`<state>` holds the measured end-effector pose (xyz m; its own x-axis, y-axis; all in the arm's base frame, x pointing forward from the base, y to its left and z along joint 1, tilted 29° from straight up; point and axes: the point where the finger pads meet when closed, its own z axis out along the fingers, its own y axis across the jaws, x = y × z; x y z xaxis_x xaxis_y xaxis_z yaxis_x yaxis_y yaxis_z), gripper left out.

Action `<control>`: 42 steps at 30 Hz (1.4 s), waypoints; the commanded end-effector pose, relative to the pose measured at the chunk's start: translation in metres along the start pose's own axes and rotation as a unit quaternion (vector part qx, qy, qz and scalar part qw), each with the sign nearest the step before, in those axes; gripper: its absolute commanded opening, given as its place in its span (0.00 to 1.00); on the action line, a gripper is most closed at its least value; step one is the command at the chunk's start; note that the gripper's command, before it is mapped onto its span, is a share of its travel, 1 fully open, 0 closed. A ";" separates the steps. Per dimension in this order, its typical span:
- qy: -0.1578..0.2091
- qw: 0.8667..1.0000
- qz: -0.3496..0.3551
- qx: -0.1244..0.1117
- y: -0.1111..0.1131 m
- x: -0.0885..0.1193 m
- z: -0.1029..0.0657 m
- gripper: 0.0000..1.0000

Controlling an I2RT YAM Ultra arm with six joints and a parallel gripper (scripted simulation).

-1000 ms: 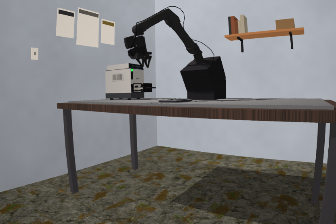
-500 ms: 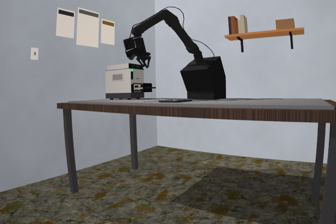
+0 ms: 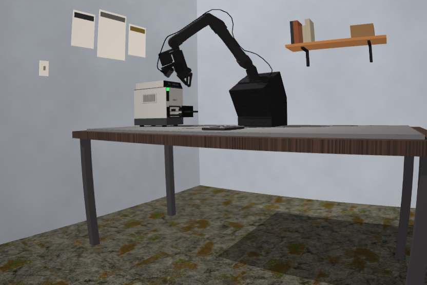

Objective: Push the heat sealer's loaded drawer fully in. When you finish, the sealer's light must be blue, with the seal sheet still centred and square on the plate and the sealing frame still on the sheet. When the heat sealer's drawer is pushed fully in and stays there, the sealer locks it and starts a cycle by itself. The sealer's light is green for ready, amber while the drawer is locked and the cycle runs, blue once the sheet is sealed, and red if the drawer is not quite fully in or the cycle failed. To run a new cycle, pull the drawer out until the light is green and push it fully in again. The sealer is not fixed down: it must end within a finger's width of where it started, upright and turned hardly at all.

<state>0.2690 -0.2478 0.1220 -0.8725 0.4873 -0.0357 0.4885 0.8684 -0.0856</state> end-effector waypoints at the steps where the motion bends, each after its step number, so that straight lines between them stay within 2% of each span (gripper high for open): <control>1: -0.038 0.998 0.051 -0.001 -0.014 -0.006 -0.021 0.45; 2: -0.021 0.999 0.050 -0.004 -0.014 0.004 -0.009 0.45; 4: -0.021 0.999 0.050 -0.004 -0.020 0.008 -0.006 0.45; 6: -0.015 0.996 0.082 -0.009 -0.026 0.012 -0.003 0.45; 8: -0.021 0.993 0.115 -0.012 -0.035 0.011 -0.008 0.45; 9: -0.008 0.992 0.122 -0.016 -0.035 0.019 0.002 0.45; 11: -0.008 0.992 0.122 -0.015 -0.041 0.024 0.004 0.45; 14: 0.005 0.985 0.170 -0.024 -0.049 0.033 0.009 0.45; 16: 0.005 0.985 0.170 -0.024 -0.049 0.033 0.009 0.45; 17: -0.010 0.982 0.186 -0.023 -0.056 0.026 -0.001 0.45; 18: -0.015 0.981 0.194 -0.022 -0.060 0.026 0.001 0.45; 19: 0.006 0.981 0.193 -0.027 -0.058 0.039 0.013 0.45; 20: 0.006 0.981 0.193 -0.027 -0.061 0.041 0.014 0.45; 25: 0.018 0.963 0.264 -0.038 -0.073 0.055 0.021 0.45; 28: 0.019 0.964 0.264 -0.036 -0.082 0.064 0.025 0.45; 29: 0.019 0.964 0.264 -0.035 -0.082 0.064 0.026 0.45; 31: -0.002 0.964 0.265 -0.029 -0.089 0.054 0.015 0.45; 42: 0.000 0.964 0.263 -0.028 -0.088 0.054 0.015 0.45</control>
<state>0.1760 -0.2869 0.0921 -0.5238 0.8516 0.0213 0.8518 0.5239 0.0003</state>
